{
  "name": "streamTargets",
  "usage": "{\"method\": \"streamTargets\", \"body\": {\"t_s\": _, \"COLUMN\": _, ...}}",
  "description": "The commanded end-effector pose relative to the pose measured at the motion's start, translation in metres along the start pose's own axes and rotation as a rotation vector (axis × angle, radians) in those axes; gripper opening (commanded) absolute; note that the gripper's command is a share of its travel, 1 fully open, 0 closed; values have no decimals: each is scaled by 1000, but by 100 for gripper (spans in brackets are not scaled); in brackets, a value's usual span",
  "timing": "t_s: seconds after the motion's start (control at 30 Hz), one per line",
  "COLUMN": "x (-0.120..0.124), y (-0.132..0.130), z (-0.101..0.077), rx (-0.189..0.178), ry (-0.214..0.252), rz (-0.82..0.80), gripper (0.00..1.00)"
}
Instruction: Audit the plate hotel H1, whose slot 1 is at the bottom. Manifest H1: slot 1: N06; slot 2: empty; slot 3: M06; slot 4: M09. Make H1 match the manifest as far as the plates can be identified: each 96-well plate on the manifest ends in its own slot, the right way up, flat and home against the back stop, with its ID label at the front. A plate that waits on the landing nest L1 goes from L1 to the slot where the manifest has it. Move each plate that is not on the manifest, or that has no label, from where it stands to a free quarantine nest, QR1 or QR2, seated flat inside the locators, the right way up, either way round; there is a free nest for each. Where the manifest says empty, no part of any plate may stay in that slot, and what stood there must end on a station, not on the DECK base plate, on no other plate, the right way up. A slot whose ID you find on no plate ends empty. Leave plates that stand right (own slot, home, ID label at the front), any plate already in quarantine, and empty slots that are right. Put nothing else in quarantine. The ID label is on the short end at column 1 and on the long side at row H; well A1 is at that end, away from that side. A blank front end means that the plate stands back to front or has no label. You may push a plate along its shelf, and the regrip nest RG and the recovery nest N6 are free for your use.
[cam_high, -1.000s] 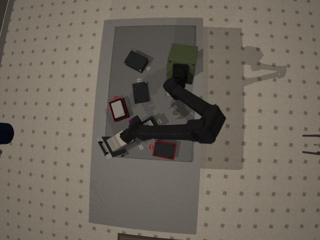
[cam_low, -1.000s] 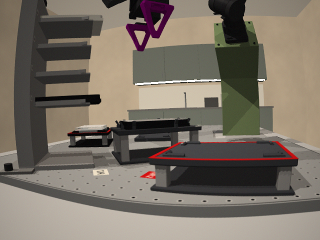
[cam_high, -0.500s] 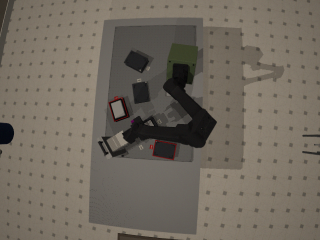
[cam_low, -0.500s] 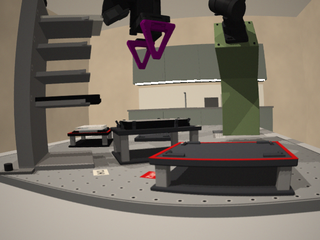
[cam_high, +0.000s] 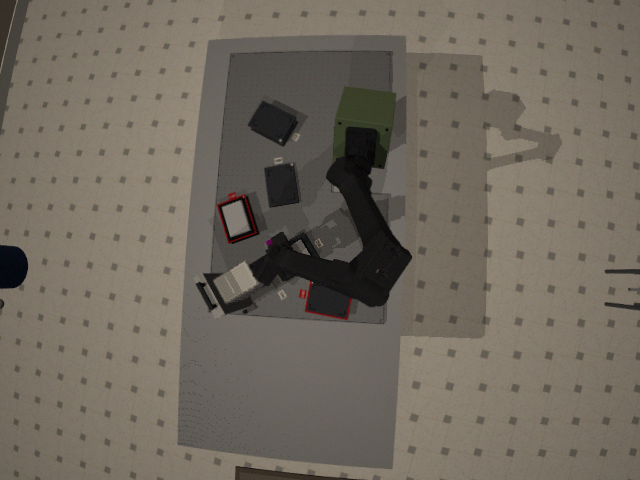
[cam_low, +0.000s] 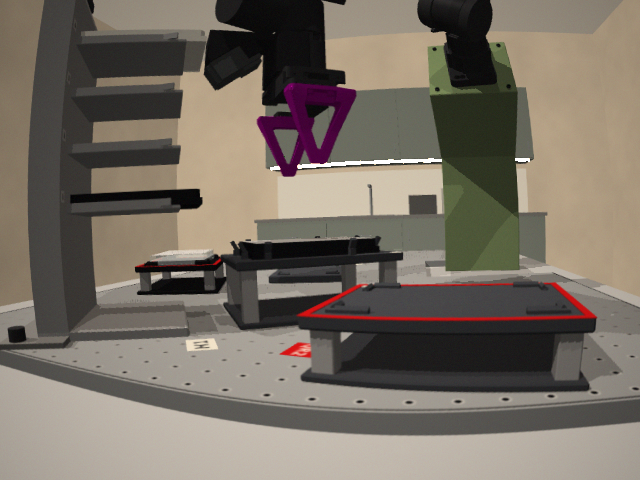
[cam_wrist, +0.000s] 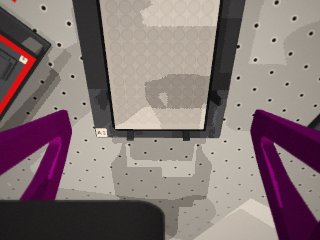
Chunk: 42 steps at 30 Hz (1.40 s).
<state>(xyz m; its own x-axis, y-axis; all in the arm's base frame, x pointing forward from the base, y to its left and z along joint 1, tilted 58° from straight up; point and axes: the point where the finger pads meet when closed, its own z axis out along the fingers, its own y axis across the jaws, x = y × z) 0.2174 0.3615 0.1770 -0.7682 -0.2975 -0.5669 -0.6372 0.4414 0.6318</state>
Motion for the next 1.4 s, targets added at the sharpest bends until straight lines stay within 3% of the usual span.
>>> {"method": "streamTargets", "body": {"t_s": 0.0, "x": -8, "y": 7, "z": 12, "rx": -14, "ry": -8, "rz": 6, "gripper": 100}}
{"method": "streamTargets", "body": {"t_s": 0.13, "x": -7, "y": 7, "z": 17, "rx": -15, "ry": -6, "rz": 6, "gripper": 100}}
{"method": "streamTargets", "body": {"t_s": 0.23, "x": -15, "y": 9, "z": 6, "rx": -15, "ry": -34, "rz": 3, "gripper": 100}}
{"method": "streamTargets", "body": {"t_s": 1.37, "x": -13, "y": 6, "z": 9, "rx": -11, "ry": -26, "rz": 6, "gripper": 100}}
